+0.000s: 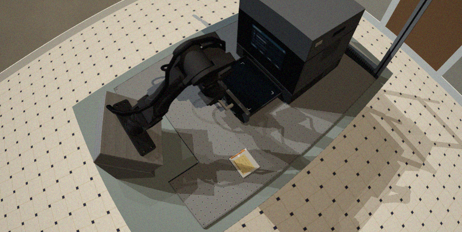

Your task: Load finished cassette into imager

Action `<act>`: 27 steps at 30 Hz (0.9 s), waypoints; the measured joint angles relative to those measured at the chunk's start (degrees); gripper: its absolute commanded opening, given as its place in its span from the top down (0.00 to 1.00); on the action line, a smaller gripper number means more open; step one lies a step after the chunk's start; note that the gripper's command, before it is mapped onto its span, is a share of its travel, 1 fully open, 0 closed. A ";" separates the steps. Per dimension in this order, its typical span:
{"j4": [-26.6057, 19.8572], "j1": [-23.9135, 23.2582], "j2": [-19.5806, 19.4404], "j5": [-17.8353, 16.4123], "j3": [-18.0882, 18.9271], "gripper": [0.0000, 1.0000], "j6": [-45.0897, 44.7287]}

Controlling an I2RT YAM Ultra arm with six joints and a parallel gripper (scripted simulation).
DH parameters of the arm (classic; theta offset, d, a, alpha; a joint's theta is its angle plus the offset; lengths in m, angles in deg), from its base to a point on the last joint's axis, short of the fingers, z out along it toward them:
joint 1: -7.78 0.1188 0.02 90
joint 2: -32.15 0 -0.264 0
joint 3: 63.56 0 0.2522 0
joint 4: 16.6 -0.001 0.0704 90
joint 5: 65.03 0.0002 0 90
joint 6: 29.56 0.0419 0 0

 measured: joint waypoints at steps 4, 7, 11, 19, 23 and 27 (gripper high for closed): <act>-0.07 -0.02 -0.02 0.07 0.02 0.65 0.04; -0.83 -0.04 -0.33 0.46 -0.02 0.65 0.15; -1.20 -0.04 -0.28 0.46 0.00 0.65 0.20; -1.20 -0.04 -0.28 0.46 0.00 0.65 0.20; -1.20 -0.04 -0.28 0.46 0.00 0.65 0.20; -1.25 -0.04 -0.28 0.46 0.00 0.65 0.22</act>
